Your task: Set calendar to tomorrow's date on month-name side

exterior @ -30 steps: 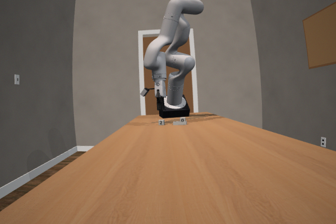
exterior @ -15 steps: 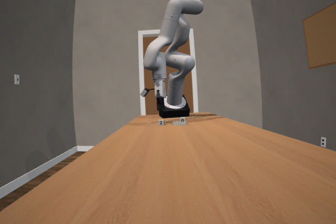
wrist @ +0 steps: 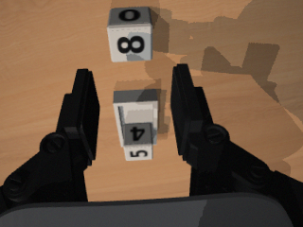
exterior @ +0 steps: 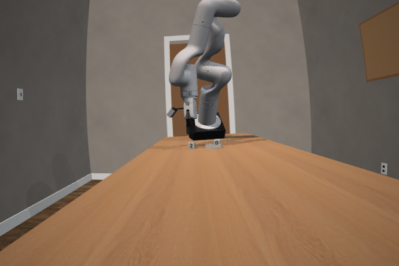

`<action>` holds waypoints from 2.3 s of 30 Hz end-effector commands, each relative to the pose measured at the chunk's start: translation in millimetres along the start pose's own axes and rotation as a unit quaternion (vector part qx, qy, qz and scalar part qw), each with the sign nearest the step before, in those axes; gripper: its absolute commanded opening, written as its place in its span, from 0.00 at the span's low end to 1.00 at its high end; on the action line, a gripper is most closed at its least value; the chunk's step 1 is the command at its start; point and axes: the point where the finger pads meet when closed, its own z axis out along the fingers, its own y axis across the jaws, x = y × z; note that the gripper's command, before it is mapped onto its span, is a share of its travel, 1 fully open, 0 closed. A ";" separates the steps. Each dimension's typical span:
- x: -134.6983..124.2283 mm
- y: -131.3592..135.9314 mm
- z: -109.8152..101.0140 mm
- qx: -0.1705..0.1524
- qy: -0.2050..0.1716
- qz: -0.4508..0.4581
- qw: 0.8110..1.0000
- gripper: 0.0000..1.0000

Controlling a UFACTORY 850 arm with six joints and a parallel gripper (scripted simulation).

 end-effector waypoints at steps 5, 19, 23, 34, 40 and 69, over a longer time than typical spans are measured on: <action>0.1 -0.8 9.4 0.002 0.000 0.000 1.000 0.47; 0.0 -1.1 28.7 0.002 0.000 0.000 1.000 0.47; 0.0 -1.1 30.5 0.002 0.000 0.000 1.000 0.47; 0.0 -1.2 34.7 0.002 0.000 0.000 1.000 0.47; 0.0 -1.2 34.7 0.002 0.000 0.000 1.000 0.47; 0.0 -1.2 34.7 0.002 0.000 0.000 1.000 0.47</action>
